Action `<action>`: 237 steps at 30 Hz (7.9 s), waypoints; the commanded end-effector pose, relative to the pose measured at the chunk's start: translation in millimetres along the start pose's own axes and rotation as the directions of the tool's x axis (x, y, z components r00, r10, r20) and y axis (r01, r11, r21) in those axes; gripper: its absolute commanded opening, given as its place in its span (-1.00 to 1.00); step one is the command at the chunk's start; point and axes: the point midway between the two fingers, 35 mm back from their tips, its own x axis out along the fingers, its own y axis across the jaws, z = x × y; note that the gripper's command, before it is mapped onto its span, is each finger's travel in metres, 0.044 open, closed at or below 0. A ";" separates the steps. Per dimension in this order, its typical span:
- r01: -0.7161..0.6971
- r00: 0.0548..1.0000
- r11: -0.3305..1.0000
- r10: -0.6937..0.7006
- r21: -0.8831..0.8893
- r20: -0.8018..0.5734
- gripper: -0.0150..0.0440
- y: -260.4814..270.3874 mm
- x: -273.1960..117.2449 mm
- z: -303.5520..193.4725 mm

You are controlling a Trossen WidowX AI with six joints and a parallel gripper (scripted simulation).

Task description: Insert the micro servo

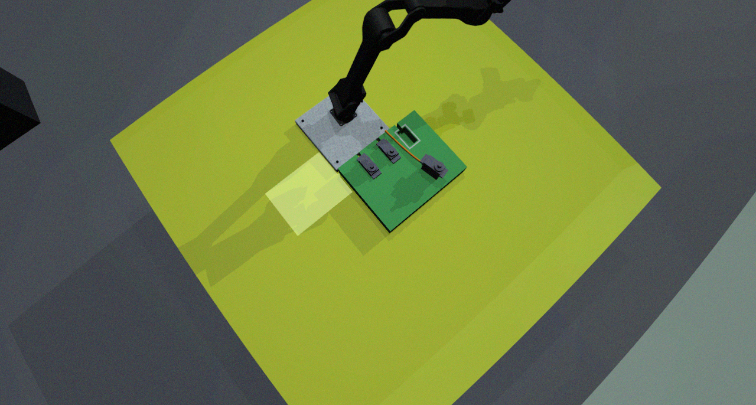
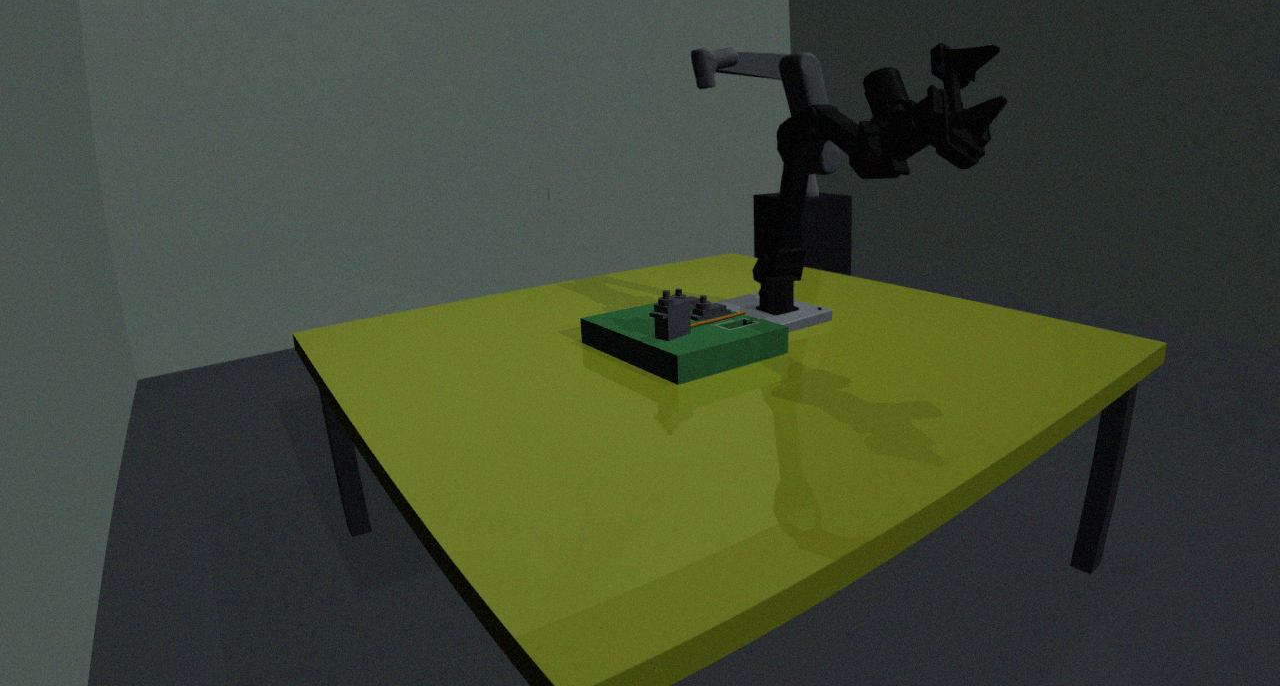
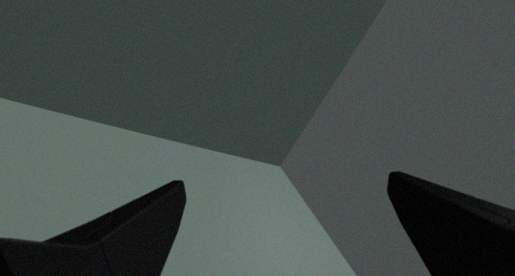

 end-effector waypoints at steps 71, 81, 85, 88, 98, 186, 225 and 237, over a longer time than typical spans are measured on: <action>0.217 -0.041 -0.040 0.998 0.975 0.051 1.00 198.9 -357.4 -178.3; 0.472 -0.218 -0.024 0.965 0.881 0.143 1.00 182.6 -416.4 -176.0; 0.565 -0.281 0.004 0.941 0.825 0.187 1.00 173.1 -438.0 -172.5; 0.627 -0.325 0.034 0.919 0.778 0.222 1.00 165.1 -453.5 -169.3; 0.785 -0.446 0.173 0.825 0.595 0.348 1.00 132.6 -499.7 -154.9; 0.837 -0.500 0.289 0.748 0.465 0.436 -0.49 112.1 -528.5 -118.6; 0.865 -0.499 0.401 0.746 0.302 0.441 -0.49 80.5 -519.5 -53.8; 0.866 -0.499 0.409 0.745 0.289 0.443 -0.49 61.0 -521.2 -21.2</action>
